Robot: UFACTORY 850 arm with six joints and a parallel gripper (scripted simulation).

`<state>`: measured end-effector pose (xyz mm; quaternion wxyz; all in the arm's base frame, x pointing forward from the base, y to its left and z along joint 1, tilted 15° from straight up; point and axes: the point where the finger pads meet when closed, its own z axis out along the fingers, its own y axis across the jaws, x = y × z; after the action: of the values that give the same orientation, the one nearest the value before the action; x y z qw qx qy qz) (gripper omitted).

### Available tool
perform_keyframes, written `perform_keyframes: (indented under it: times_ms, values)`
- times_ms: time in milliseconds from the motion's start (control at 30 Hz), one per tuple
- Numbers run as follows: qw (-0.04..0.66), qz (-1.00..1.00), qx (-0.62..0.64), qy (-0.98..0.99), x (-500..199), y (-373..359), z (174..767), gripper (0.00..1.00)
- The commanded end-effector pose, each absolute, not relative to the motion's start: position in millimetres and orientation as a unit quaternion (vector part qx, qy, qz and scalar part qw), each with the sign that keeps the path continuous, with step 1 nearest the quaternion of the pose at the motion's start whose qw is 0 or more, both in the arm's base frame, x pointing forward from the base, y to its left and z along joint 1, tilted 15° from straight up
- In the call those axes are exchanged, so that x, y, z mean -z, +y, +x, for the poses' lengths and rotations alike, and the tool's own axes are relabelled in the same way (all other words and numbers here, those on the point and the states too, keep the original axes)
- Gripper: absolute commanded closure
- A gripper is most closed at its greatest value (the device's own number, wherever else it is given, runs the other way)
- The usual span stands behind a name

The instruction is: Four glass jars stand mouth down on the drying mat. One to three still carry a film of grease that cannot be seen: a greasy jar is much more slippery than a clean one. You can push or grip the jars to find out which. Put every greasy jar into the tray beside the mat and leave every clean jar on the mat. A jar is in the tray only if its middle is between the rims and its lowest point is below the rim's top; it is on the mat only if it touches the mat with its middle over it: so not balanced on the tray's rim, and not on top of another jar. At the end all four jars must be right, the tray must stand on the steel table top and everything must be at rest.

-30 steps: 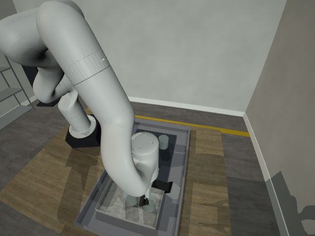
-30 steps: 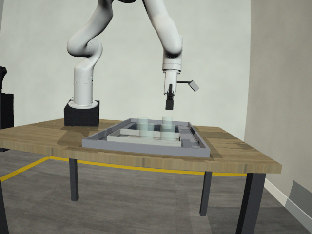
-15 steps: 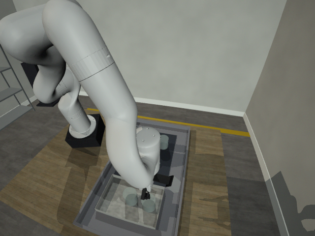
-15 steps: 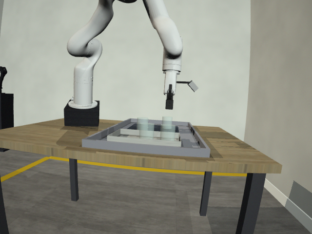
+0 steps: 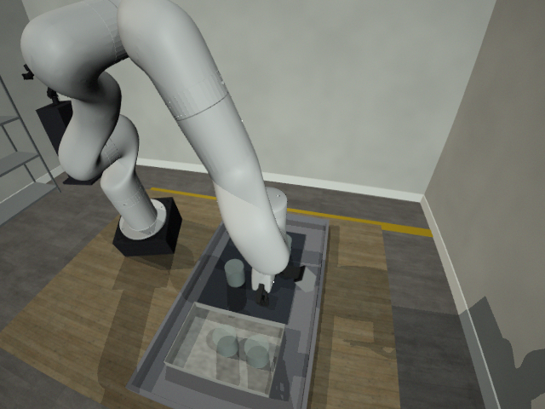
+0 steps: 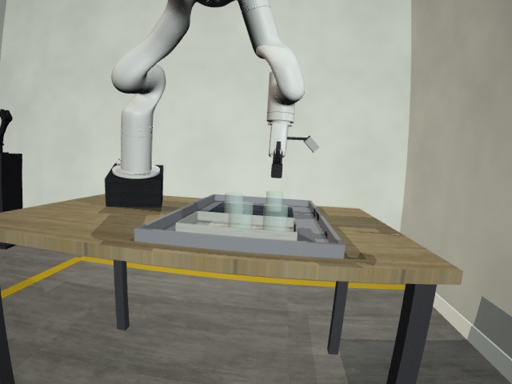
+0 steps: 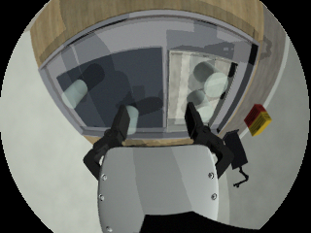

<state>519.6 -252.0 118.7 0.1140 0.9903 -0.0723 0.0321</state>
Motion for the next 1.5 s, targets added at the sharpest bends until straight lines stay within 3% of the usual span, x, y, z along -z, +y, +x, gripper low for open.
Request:
perform_keyframes:
  times_ms: [0,933,1167,1467]
  values:
    - [0.122,0.989,-0.035,-0.074,-110,-212,526,0.0]
    - [0.122,0.989,-0.035,-0.074,-59,-7,550,0.0]
    - [0.122,0.989,-0.035,-0.074,-55,8,552,0.0]
    - [0.122,0.989,-0.035,-0.074,-2,-5,555,0.0]
